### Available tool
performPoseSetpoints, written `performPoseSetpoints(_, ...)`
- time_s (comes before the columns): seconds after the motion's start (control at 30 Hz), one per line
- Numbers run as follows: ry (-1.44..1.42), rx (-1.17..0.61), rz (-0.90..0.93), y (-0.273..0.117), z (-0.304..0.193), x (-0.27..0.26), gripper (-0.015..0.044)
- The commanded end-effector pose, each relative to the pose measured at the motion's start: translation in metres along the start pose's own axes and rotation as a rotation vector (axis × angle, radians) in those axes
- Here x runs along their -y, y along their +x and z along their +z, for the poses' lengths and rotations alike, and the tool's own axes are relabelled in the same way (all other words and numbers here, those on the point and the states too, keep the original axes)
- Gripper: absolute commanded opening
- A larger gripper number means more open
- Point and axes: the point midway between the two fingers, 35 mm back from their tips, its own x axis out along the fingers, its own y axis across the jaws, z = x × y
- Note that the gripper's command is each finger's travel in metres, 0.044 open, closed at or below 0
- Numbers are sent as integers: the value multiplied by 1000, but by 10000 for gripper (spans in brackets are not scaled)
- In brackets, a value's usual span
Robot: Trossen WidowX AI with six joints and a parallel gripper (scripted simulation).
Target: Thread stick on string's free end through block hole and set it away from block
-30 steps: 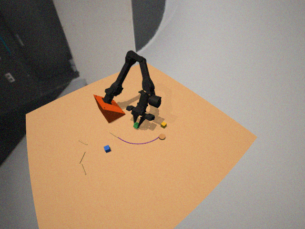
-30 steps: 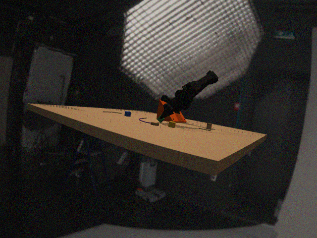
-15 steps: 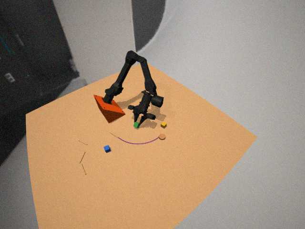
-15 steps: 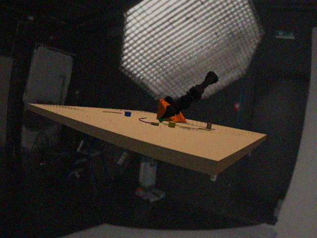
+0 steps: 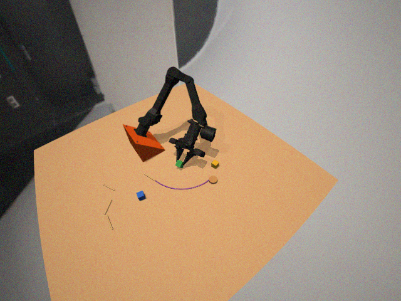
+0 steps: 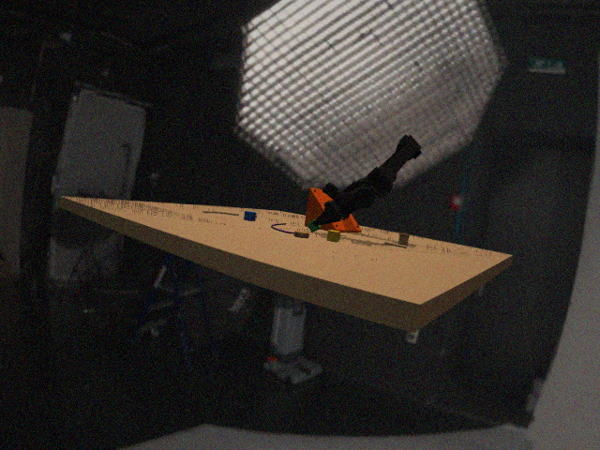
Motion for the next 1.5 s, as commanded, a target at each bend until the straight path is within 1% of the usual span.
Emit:
performPoseSetpoints(0.0,-3,-3,1,-10,2,-1,239)
performPoseSetpoints(0.1,-1,-1,1,-52,13,-1,239)
performPoseSetpoints(0.17,0,0,1,-63,15,0,239)
performPoseSetpoints(0.67,0,0,1,-63,15,0,239)
performPoseSetpoints(0.7,-10,-1,-3,-62,16,0,265)
performPoseSetpoints(0.77,-125,-27,-22,-58,16,1,318)
performPoseSetpoints(0.9,-465,-121,-56,-48,18,5,423)
performPoseSetpoints(0.93,-548,-147,-58,-46,18,6,440)
performPoseSetpoints(1.13,-1039,-312,-8,-35,21,11,440)
performPoseSetpoints(1.3,-1430,-436,120,-28,23,13,440)
performPoseSetpoints(1.47,-1638,-504,245,-24,25,14,440)
